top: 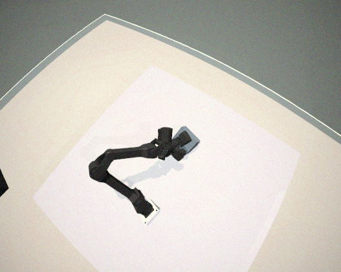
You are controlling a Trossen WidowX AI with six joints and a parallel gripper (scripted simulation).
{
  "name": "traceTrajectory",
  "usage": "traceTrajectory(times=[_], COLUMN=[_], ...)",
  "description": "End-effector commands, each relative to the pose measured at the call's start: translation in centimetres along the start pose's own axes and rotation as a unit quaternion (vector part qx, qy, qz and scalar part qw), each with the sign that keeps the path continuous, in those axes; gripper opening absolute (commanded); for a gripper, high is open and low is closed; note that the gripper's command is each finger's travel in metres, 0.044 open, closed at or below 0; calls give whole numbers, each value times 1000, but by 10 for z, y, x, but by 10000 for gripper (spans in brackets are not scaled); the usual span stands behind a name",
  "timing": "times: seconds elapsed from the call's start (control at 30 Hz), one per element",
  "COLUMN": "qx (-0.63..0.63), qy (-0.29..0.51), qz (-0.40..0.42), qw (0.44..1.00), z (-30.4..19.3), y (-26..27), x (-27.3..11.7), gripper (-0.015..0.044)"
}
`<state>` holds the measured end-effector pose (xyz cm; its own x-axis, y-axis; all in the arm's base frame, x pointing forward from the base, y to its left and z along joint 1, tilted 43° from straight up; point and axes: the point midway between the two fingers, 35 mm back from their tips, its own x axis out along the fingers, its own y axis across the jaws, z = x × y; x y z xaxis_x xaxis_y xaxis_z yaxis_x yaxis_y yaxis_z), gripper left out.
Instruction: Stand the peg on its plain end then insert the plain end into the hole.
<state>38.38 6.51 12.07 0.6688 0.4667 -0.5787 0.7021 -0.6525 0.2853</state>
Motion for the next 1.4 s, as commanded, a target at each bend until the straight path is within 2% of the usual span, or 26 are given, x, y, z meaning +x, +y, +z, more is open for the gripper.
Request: traceTrajectory(times=[0.0, 0.5, 1.07, 1.37], qx=[2, 0, 0, 0], qy=[-1, 0, 0, -2], qz=[1, 0, 0, -1], qw=[1000, 1000, 1000, 1000], z=[0, 0, 0, 0], y=[1, 0, 1, 3], x=[3, 3, -1, -14], gripper=[0, 0, 440, 440])
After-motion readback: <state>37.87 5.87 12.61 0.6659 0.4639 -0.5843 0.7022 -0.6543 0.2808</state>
